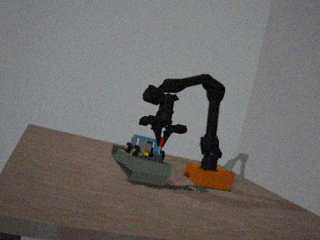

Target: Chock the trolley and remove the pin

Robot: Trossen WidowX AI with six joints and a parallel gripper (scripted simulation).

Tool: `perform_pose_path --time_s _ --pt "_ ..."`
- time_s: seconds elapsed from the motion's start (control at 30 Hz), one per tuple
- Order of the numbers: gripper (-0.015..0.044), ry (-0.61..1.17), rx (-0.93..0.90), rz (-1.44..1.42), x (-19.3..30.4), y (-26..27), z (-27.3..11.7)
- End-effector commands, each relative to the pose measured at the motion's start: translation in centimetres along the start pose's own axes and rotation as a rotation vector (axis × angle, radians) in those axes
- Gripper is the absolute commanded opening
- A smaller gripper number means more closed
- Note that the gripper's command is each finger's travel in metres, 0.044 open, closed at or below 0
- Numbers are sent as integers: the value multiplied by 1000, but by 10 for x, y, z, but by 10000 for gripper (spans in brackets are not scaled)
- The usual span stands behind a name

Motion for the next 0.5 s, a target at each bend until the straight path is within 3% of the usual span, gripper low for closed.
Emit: perform_pose_path --time_s 0.0,0.47 --pt "0 5 -2 0 1 0 -5" --pt "0 5 -2 0 2 0 -13"
Point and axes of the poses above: the point midway between the two fingers, 35 mm back from their tips, its own z axis out along the fingers, its own y axis across the jaws, x = y × z, the point moved 2 cm from there along -z, back along the fingers
